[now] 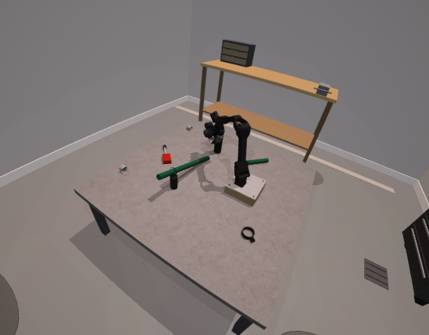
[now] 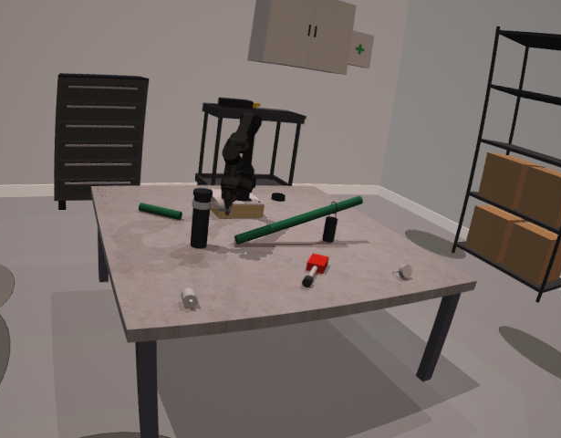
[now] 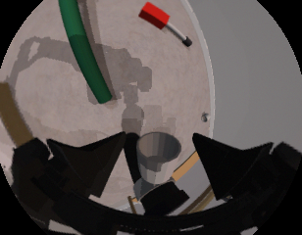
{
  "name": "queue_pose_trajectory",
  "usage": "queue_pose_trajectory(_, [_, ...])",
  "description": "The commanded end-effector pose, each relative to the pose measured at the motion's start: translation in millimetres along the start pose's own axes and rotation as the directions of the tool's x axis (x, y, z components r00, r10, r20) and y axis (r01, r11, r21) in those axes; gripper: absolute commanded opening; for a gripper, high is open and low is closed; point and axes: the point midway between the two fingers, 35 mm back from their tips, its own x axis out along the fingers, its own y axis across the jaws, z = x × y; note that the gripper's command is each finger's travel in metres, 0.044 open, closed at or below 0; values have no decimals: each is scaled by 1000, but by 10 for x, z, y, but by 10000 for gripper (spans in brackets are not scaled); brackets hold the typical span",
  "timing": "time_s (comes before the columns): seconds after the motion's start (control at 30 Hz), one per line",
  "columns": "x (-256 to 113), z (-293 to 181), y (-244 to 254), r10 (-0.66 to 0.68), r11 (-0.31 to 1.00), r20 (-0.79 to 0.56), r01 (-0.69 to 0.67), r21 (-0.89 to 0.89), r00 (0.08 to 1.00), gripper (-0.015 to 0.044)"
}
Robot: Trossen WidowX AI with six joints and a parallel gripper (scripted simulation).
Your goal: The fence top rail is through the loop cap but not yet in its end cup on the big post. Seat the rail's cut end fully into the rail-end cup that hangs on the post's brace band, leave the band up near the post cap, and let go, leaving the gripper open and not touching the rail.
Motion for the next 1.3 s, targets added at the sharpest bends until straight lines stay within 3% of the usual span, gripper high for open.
queue_pose_trajectory(0.0, [93,0,27,6,1000,-1,-6,4,1000,440])
queue_pose_trajectory(0.17, [133,1,30,6,1000,-1,-6,4,1000,440])
queue_pose_trajectory(0.63, [133,1,30,6,1000,-1,-6,4,1000,72])
queue_pose_trajectory(0.7, [133,1,30,6,1000,-1,-6,4,1000,59])
queue_pose_trajectory(0.77, [128,0,40,6,1000,5,-6,-7,1000,7])
queue_pose_trajectory(1.27, [79,-7,129,10,995,59,-4,-102,998,0])
